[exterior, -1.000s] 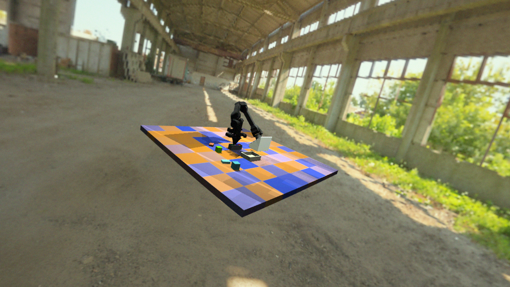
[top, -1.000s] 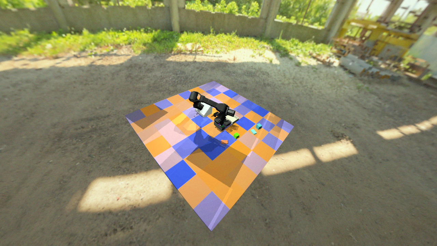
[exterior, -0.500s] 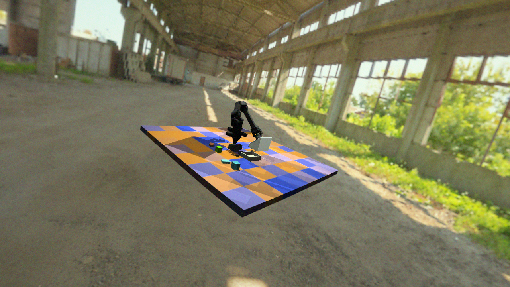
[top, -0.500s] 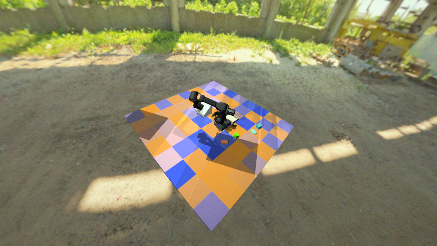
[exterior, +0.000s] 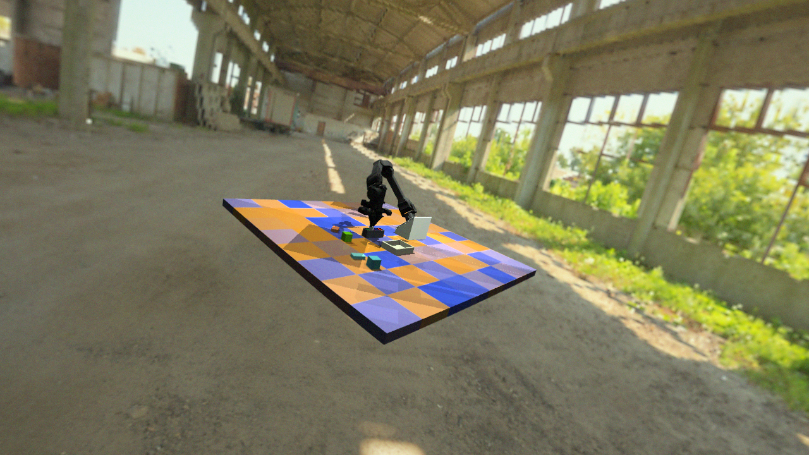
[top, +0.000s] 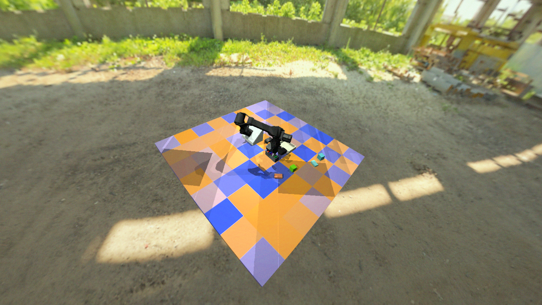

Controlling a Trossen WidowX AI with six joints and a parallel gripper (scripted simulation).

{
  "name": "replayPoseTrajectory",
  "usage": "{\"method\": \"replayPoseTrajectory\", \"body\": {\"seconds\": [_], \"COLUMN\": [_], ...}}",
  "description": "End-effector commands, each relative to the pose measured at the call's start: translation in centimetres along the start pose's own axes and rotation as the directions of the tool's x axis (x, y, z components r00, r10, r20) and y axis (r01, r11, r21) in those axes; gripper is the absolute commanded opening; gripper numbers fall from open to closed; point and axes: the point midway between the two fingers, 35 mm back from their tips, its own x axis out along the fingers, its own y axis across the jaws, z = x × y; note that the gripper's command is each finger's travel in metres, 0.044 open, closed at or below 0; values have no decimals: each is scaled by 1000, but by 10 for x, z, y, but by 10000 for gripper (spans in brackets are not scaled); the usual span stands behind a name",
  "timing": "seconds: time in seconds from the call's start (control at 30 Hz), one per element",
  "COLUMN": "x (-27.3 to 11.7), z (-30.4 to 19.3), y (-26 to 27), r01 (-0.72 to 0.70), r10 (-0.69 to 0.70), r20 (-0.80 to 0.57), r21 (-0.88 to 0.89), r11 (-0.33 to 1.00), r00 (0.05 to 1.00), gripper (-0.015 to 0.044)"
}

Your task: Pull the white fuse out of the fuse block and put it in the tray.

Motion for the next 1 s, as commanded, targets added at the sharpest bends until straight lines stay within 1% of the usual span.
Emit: {"method": "replayPoseTrajectory", "body": {"seconds": [0.0, 0.97], "x": [-2, -16], "z": [0, 0], "y": [0, -1], "r01": [2, 2], "r10": [-2, -2], "r20": [-4, -3], "r21": [3, 3], "r11": [1000, 1000], "r00": [1000, 1000], "gripper": [0, 0]}}
